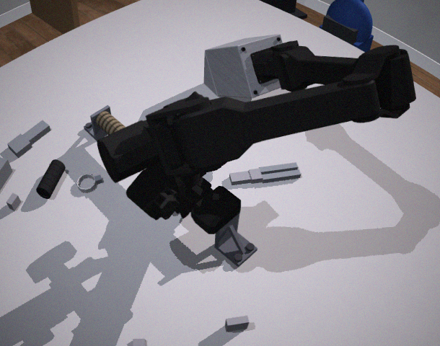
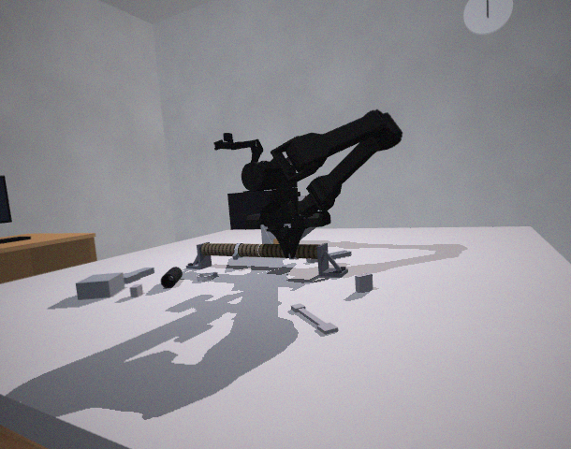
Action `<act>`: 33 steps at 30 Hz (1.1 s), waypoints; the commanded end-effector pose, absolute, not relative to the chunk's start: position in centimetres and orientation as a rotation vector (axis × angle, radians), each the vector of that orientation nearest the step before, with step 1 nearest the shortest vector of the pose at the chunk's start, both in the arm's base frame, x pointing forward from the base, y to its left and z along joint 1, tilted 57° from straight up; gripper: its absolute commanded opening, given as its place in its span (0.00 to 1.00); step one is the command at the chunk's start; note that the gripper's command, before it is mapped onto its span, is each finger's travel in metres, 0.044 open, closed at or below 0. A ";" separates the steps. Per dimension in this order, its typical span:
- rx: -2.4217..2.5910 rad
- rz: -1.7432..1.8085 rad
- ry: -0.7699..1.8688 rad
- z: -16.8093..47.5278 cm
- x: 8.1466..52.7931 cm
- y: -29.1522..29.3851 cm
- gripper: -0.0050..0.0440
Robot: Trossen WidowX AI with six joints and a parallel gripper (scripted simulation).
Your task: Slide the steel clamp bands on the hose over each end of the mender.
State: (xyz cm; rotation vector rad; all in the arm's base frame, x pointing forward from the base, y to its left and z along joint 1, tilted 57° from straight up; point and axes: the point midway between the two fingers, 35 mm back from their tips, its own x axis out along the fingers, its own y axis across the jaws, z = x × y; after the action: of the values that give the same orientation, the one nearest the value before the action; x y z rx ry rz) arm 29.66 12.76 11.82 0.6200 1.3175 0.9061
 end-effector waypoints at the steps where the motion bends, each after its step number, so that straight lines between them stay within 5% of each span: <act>1: 0.626 0.903 1.320 11.4 29.8 12.5 0.10; 33: 0.626 0.903 1.320 8.8 30.4 10.8 0.10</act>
State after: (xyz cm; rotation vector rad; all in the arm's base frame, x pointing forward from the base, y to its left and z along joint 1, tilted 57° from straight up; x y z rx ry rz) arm 30.29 11.11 9.24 0.6216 1.3180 0.9071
